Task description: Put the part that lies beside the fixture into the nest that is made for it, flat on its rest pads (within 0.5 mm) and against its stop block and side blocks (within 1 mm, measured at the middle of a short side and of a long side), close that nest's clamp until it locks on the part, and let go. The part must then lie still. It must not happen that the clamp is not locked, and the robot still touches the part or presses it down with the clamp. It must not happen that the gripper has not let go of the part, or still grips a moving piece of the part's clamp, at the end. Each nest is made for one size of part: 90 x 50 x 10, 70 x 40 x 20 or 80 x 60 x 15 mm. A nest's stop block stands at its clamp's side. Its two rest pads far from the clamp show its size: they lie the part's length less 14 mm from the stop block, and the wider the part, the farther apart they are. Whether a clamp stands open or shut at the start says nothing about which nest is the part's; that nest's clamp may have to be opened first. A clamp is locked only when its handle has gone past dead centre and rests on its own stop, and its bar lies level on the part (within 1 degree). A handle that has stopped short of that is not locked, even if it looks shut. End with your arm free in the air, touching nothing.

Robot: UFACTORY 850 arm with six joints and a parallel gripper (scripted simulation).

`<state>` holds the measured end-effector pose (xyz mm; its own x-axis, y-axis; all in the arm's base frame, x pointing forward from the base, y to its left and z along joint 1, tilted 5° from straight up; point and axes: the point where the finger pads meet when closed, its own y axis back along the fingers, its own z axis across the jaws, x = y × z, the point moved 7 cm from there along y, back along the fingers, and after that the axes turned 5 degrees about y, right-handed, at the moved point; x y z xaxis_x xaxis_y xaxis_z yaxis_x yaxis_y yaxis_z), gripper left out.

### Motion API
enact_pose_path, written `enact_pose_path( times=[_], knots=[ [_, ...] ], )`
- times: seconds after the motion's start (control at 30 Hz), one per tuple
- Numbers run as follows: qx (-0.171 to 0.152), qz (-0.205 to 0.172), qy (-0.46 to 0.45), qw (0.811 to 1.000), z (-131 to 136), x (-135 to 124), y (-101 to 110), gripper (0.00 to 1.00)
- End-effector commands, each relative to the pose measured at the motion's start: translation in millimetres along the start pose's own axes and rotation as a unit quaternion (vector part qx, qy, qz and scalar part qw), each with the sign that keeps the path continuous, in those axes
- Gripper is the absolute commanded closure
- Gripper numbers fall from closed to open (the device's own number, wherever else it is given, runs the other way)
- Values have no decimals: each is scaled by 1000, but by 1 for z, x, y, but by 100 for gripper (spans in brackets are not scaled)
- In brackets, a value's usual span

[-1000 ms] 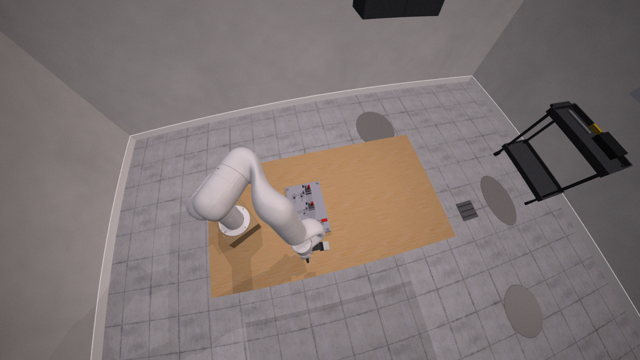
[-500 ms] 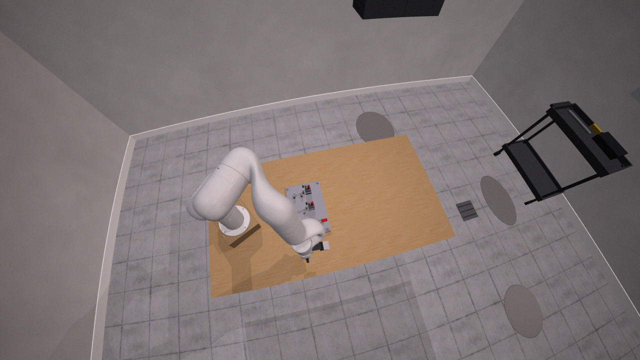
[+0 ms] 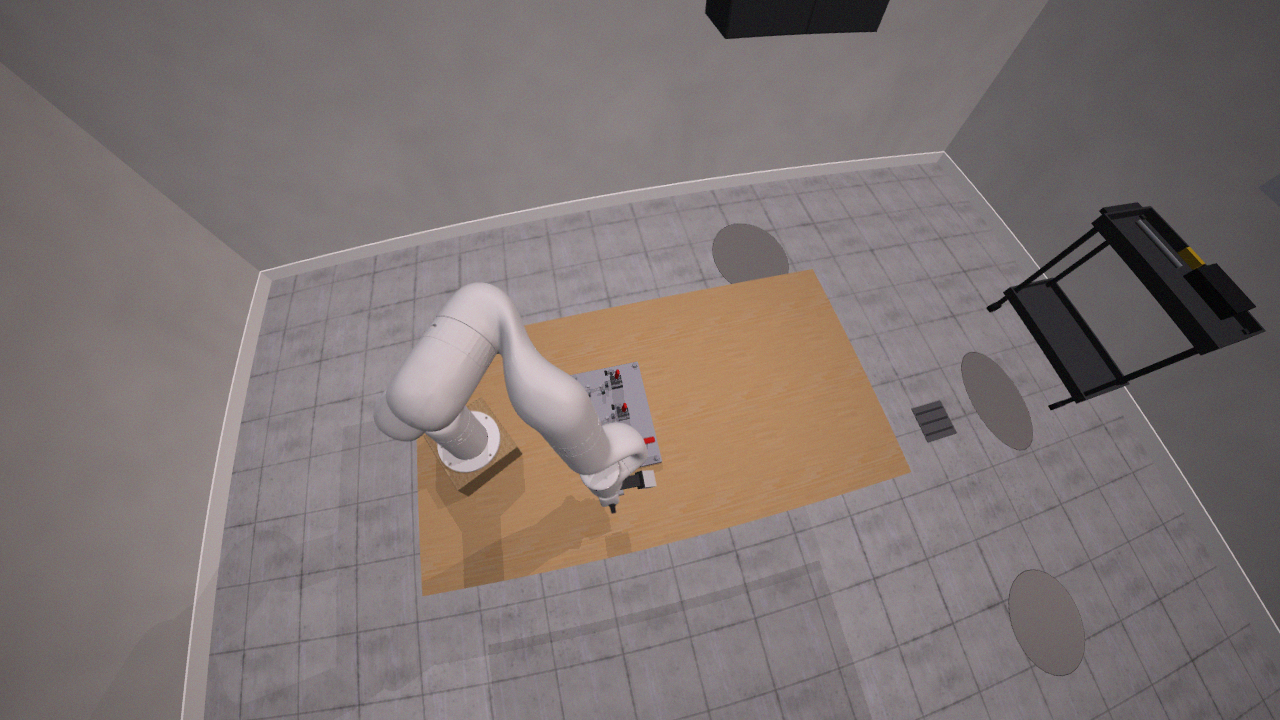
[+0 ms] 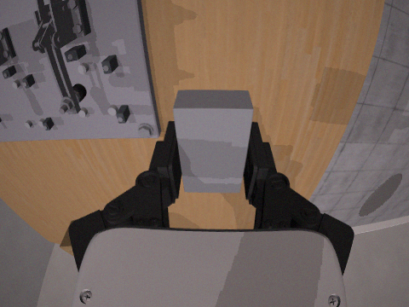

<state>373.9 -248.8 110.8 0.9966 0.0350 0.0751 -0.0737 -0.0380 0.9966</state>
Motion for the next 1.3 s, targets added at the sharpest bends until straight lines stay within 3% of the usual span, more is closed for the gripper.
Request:
enact_pose_path(
  times=[0.0, 0.13, 0.63, 0.7, 1.0, 1.2, 1.27],
  knots=[
    [0, 2, 0, 1000, -20, 2, 0, 100],
    [0, 2, 0, 1000, -31, 3, 0, 100],
    [0, 2, 0, 1000, -125, 12, -3, 100],
    [0, 2, 0, 1000, -125, 12, -3, 100],
    [0, 2, 0, 1000, -190, 18, -4, 100],
    [0, 2, 0, 1000, -253, 23, -6, 100],
    [0, 2, 0, 1000, -253, 23, -6, 100]
  ],
)
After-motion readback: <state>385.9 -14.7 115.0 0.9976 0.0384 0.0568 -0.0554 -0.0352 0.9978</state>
